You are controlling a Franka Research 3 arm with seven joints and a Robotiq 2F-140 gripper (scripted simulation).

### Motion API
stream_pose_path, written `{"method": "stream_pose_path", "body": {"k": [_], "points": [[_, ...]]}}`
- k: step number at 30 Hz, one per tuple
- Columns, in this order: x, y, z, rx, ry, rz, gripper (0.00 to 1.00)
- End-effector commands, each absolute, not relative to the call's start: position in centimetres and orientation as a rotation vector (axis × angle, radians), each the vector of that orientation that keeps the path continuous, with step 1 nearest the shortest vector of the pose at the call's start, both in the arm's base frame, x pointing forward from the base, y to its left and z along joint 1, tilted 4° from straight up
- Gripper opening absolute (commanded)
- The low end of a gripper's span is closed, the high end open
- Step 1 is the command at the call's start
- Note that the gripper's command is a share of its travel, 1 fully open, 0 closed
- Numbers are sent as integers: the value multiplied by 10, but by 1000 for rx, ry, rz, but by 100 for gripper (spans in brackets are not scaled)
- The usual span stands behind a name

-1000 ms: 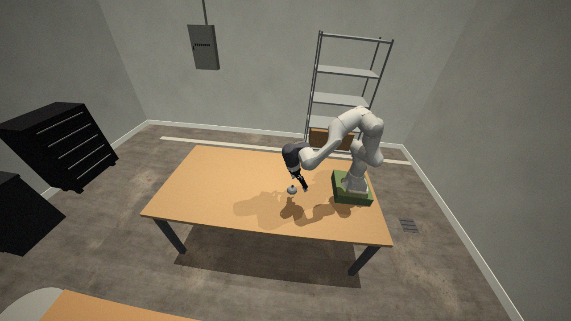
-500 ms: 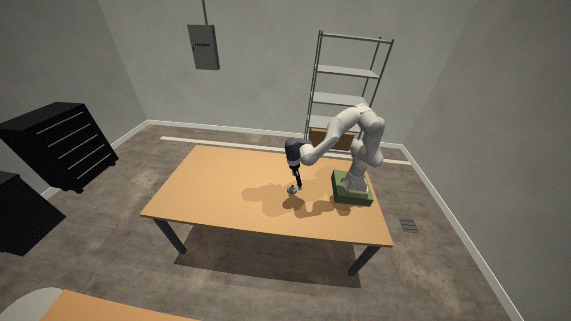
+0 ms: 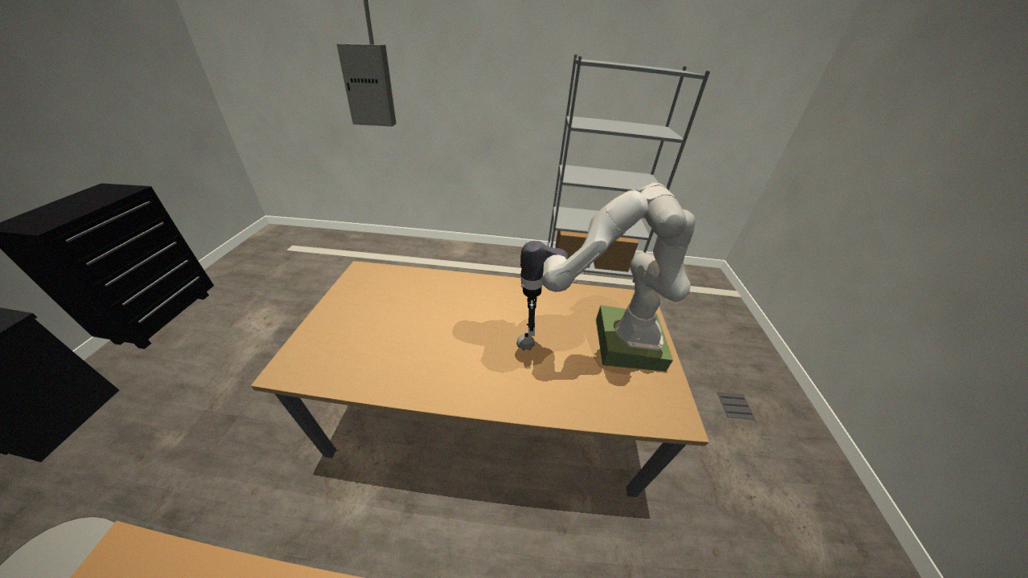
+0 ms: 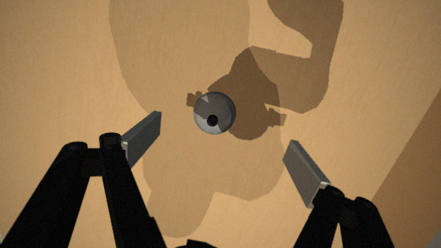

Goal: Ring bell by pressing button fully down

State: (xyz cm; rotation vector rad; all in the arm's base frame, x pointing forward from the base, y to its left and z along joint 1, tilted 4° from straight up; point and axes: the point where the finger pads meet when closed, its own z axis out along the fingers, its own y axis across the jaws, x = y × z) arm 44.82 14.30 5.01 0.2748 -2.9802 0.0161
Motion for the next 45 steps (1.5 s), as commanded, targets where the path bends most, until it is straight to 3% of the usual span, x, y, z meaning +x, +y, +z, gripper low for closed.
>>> {"method": "stream_pose_path", "body": {"k": [1,40,41,45], "points": [[463,134,48,51,-3065,3,100],[465,127,47,-17,-3080,-6,100],[465,127,47,-17,-3080,-6,0],[465,127,47,-17,-3080,-6,0]]}}
